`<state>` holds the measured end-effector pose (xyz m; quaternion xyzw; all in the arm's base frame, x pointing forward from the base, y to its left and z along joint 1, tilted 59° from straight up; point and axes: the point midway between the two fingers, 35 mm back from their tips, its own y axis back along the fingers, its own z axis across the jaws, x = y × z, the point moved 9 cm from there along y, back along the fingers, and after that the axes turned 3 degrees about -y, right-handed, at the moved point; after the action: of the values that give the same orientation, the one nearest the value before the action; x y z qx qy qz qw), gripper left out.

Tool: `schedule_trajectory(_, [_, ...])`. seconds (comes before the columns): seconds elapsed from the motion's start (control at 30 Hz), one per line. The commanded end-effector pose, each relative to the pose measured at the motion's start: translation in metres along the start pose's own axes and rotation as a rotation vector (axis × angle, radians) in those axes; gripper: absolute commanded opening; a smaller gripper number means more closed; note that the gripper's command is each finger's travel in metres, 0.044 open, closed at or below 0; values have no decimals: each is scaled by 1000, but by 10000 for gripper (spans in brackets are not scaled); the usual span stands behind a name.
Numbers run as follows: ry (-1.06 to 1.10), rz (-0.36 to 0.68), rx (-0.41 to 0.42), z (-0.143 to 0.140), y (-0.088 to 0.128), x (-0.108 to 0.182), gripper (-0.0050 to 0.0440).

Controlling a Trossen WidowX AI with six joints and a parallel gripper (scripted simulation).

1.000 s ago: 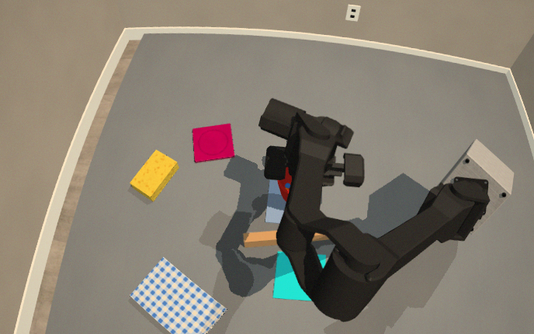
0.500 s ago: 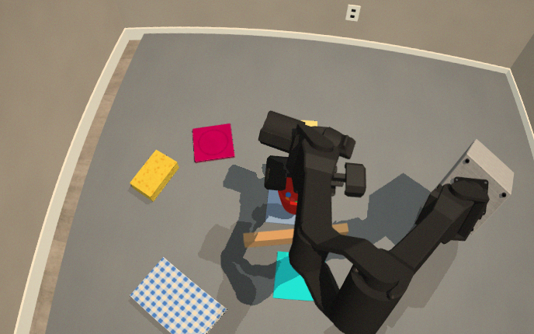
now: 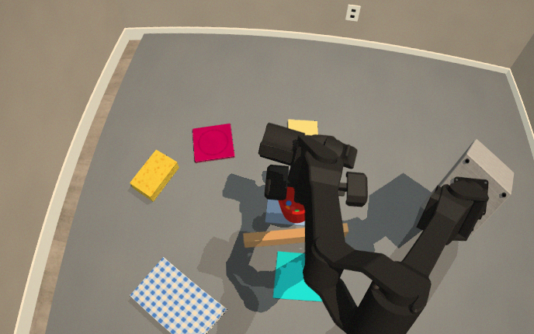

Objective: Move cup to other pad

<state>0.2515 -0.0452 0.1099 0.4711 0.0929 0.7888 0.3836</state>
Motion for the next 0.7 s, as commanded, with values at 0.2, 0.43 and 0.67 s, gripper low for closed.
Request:
schedule_trajectory(0.2, [-3, 0, 2, -4, 0, 14, 0])
schedule_trajectory(0.43, [-2, 0, 2, -6, 0, 24, 0])
schedule_trajectory(0.67, [-2, -1, 3, -7, 0, 31, 0])
